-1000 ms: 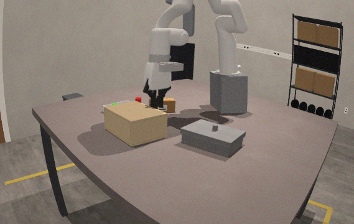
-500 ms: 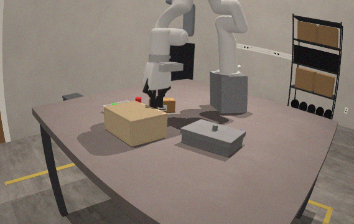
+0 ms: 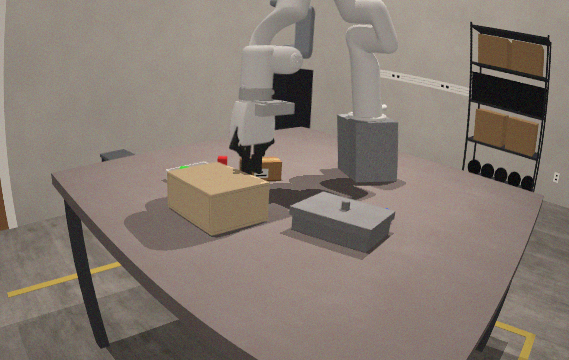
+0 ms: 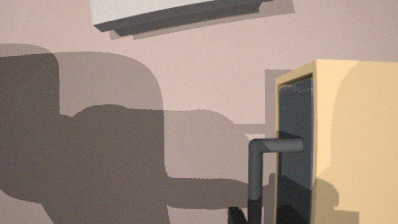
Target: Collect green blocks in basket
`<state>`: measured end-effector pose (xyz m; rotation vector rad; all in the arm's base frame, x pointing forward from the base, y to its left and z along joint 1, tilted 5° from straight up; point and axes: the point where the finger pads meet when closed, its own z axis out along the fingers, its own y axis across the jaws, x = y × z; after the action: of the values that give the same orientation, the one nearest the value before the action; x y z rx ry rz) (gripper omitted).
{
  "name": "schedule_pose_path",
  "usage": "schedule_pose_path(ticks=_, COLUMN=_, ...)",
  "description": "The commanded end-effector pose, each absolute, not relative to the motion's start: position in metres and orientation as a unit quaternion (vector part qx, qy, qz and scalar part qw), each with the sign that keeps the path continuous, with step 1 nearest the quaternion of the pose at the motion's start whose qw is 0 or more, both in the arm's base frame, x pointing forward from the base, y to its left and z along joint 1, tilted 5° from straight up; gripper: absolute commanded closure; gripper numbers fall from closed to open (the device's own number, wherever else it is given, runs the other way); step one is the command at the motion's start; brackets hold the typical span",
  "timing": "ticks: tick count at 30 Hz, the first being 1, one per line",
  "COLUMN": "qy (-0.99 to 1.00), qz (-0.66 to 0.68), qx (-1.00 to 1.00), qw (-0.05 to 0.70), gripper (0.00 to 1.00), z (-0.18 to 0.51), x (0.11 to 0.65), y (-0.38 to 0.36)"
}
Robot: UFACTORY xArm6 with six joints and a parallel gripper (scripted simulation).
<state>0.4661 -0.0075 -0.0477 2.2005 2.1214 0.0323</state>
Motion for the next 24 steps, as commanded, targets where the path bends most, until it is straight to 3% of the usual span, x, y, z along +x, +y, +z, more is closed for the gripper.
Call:
schedule_pose_path(ticks=1, qy=0.693, qz=0.012, qx=0.719, qw=0.044, gripper=0.76, z=-0.048, x=0.468, y=-0.008)
schedule_pose_path(ticks=24, qy=0.693, qz=0.012, qx=0.719, qw=0.044, gripper=0.76, z=-0.065, x=0.469, y=-0.008)
